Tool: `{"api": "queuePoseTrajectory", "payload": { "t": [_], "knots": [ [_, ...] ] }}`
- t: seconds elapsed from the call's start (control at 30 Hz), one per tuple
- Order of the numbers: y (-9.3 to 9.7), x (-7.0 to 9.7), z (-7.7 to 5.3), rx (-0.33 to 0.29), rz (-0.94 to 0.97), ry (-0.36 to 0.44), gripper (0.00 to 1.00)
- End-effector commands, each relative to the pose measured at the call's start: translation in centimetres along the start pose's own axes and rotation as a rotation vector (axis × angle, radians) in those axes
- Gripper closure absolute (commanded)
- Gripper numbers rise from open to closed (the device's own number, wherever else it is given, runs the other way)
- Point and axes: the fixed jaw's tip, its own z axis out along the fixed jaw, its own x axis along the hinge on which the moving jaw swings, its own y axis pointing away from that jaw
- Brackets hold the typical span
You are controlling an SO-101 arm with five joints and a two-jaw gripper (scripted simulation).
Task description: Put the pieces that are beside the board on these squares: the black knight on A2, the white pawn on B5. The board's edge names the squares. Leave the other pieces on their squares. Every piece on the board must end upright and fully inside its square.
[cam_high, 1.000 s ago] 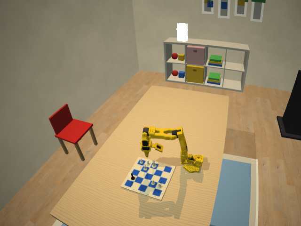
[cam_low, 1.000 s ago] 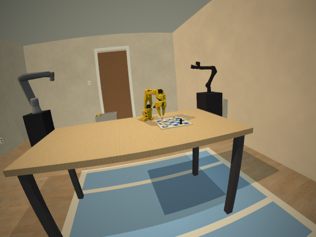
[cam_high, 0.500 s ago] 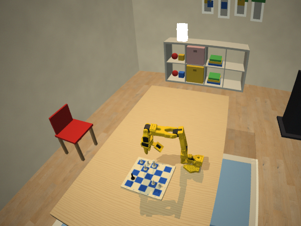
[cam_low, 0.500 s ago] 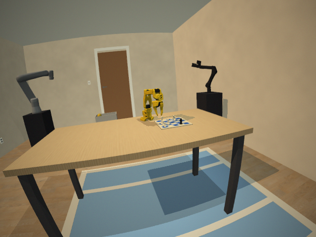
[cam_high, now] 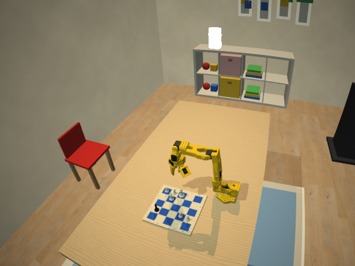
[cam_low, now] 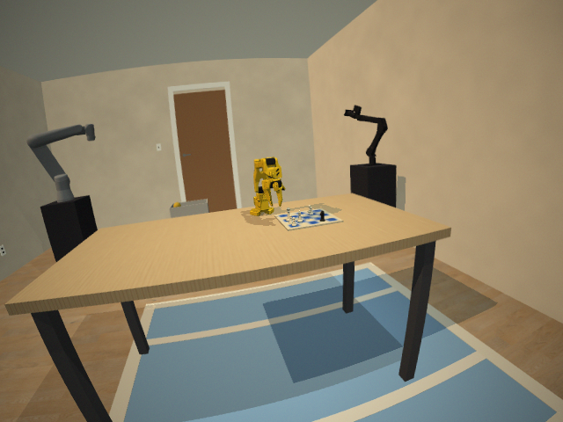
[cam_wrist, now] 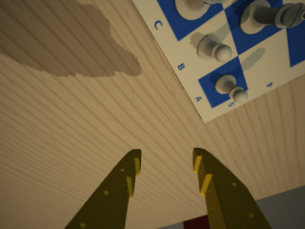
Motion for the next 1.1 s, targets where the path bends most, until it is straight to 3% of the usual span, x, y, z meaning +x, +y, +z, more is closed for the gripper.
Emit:
{"api": "queuePoseTrajectory", "payload": {
  "t": [0.0, 0.17, 0.23, 0.73, 0.8, 1.07],
  "knots": [
    [1.1, 0.5, -0.2, 0.015, 0.215, 0.022, 0.82],
    [2.6, 1.1, -0.4, 0.024, 0.501, 0.038, 0.8],
    [2.6, 1.1, -0.4, 0.024, 0.501, 0.038, 0.8],
    [7.2, 2.4, -1.1, 0.078, 1.429, 0.087, 0.74],
    [7.2, 2.4, -1.1, 0.078, 1.429, 0.087, 0.74],
    [9.7, 2.7, -1.4, 0.123, 1.916, 0.11, 0.7]
  ]
}}
